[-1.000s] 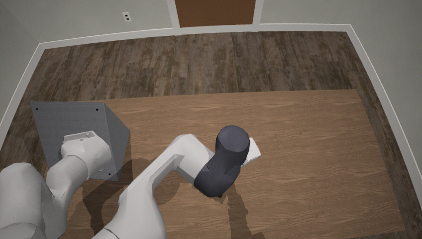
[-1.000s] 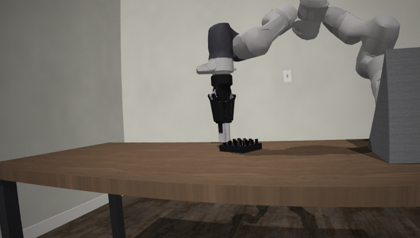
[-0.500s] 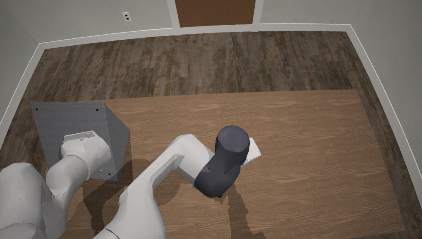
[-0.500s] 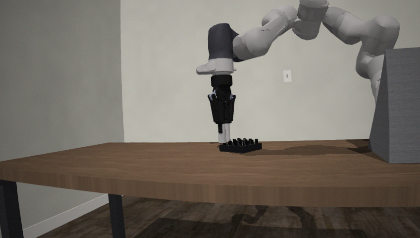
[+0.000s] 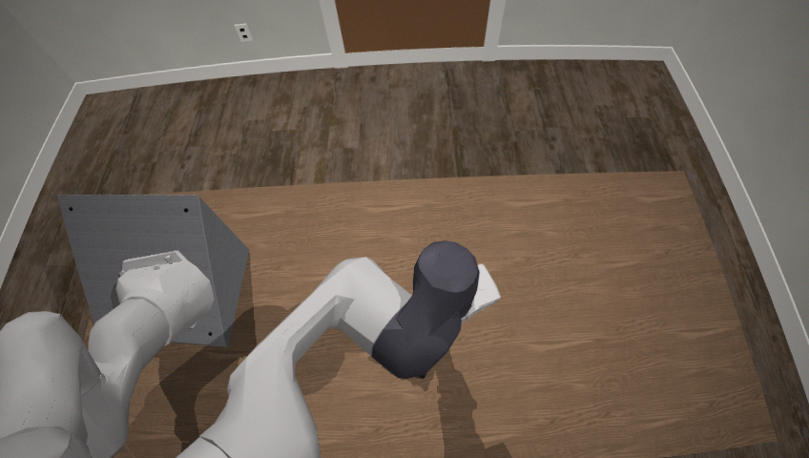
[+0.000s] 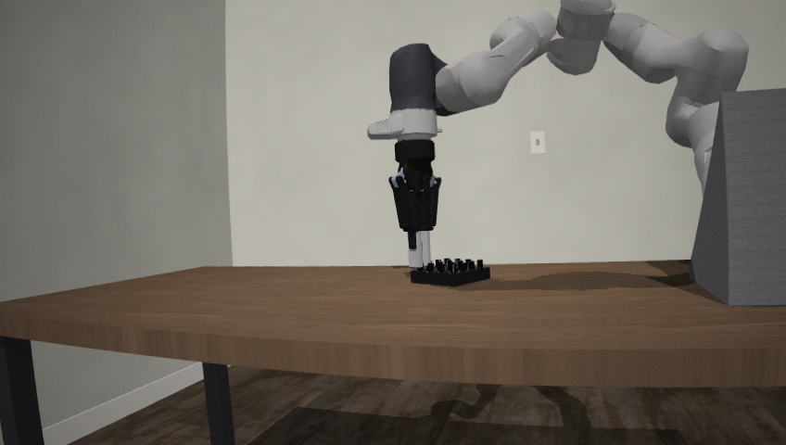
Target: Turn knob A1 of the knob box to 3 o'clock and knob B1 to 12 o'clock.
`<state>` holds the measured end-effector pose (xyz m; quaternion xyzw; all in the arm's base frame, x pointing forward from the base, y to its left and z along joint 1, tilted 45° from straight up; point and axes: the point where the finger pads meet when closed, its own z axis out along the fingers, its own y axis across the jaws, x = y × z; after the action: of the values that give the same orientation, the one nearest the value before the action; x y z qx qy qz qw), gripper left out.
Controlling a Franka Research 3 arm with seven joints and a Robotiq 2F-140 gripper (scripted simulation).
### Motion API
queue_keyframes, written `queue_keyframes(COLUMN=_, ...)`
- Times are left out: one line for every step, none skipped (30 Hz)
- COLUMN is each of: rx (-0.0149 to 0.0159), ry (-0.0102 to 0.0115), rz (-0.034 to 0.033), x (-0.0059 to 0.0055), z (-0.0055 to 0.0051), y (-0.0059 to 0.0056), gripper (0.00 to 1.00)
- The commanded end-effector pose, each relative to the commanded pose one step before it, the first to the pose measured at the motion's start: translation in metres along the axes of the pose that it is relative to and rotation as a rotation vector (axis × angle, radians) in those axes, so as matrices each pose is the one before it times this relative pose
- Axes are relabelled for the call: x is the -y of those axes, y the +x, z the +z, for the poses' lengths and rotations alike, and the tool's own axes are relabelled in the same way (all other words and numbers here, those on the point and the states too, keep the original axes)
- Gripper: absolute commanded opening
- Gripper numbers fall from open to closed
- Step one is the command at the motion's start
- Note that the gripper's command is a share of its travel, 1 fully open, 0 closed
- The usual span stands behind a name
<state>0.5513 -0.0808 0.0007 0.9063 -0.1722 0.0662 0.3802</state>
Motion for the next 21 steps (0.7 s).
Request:
queue_keyframes(rx=-0.00039, ry=-0.00049, rz=0.00549, x=-0.00030, z=0.00171, y=0.00022, gripper=0.12)
queue_keyframes(rx=0.00000, ry=0.00000, rz=0.00000, x=0.00000, z=0.00000, y=0.00000, gripper=0.12)
queue_keyframes(rx=0.00000, ry=0.00000, rz=0.00000, x=0.00000, z=0.00000, y=0.00000, gripper=0.12)
queue_keyframes(rx=0.00000, ry=0.00000, rz=0.00000, x=0.00000, z=0.00000, y=0.00000, gripper=0.12)
queue_keyframes(rx=0.00000, ry=0.00000, rz=0.00000, x=0.00000, z=0.00000, y=0.00000, gripper=0.12)
queue_keyframes(rx=0.00000, ry=0.00000, rz=0.00000, x=0.00000, z=0.00000, y=0.00000, gripper=0.12)
queue_keyframes(rx=0.00000, ry=0.00000, rz=0.00000, x=0.00000, z=0.00000, y=0.00000, gripper=0.12)
queue_keyframes(rx=0.00000, ry=0.00000, rz=0.00000, x=0.00000, z=0.00000, y=0.00000, gripper=0.12)
queue_keyframes(rx=0.00000, ry=0.00000, rz=0.00000, x=0.00000, z=0.00000, y=0.00000, gripper=0.12)
queue_keyframes(rx=0.00000, ry=0.00000, rz=0.00000, x=0.00000, z=0.00000, y=0.00000, gripper=0.12)
queue_keyframes(rx=0.00000, ry=0.00000, rz=0.00000, x=0.00000, z=0.00000, y=0.00000, gripper=0.12)
queue_keyframes(rx=0.00000, ry=0.00000, rz=0.00000, x=0.00000, z=0.00000, y=0.00000, gripper=0.12)
queue_keyframes(rx=0.00000, ry=0.00000, rz=0.00000, x=0.00000, z=0.00000, y=0.00000, gripper=0.05)
queue_keyframes(rx=0.00000, ry=0.00000, rz=0.00000, x=0.00000, z=0.00000, y=0.00000, gripper=0.05)
queue_keyframes(rx=0.00000, ry=0.00000, rz=0.00000, x=0.00000, z=0.00000, y=0.00000, gripper=0.05)
queue_keyframes(rx=0.00000, ry=0.00000, rz=0.00000, x=0.00000, z=0.00000, y=0.00000, gripper=0.05)
queue_keyframes(rx=0.00000, ry=0.00000, rz=0.00000, x=0.00000, z=0.00000, y=0.00000, gripper=0.05)
queue_keyframes(rx=0.00000, ry=0.00000, rz=0.00000, x=0.00000, z=0.00000, y=0.00000, gripper=0.05)
queue_keyframes(rx=0.00000, ry=0.00000, rz=0.00000, x=0.00000, z=0.00000, y=0.00000, gripper=0.05)
queue_keyframes(rx=0.00000, ry=0.00000, rz=0.00000, x=0.00000, z=0.00000, y=0.00000, gripper=0.05)
queue_keyframes(rx=0.00000, ry=0.00000, rz=0.00000, x=0.00000, z=0.00000, y=0.00000, gripper=0.05)
